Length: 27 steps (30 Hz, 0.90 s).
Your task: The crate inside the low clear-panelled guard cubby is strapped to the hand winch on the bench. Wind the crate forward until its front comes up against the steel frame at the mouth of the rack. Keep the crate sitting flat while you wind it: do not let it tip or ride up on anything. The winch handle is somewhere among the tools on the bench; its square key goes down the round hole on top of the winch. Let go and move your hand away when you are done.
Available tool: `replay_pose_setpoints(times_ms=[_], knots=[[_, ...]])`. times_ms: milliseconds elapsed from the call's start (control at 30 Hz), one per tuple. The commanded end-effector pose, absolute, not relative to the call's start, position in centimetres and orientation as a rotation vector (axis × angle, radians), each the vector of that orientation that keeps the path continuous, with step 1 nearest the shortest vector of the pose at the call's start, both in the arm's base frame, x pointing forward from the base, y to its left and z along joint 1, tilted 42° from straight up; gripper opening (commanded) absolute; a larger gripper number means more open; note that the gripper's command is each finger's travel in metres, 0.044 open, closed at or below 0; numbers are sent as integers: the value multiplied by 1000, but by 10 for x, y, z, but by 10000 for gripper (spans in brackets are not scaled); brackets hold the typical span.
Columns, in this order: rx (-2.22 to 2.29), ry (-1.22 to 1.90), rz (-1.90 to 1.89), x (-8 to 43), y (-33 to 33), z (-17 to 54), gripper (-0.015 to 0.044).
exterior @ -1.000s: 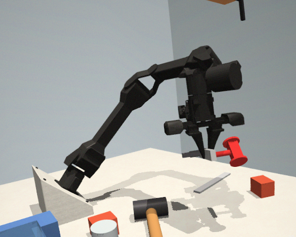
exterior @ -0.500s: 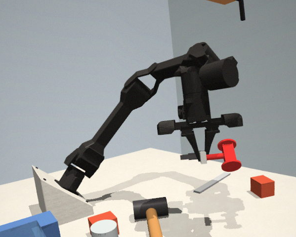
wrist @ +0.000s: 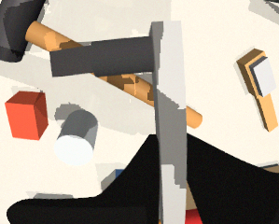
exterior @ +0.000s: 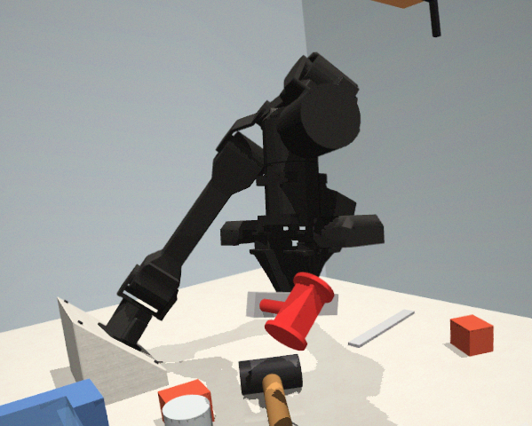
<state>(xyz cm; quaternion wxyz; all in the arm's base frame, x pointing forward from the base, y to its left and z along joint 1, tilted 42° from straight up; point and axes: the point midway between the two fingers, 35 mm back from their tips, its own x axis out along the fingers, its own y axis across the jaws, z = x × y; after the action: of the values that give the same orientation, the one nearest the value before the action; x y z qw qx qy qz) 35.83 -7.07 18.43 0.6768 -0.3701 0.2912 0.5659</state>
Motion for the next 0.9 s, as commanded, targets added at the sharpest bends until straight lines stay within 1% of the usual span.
replay_pose_setpoints(times_ms=[0,400,867], knots=[[-665,802,1174,353,-107,159,0],[-213,1106,903,319,-187,95,0],[336,1357,554,249,-256,23,0]])
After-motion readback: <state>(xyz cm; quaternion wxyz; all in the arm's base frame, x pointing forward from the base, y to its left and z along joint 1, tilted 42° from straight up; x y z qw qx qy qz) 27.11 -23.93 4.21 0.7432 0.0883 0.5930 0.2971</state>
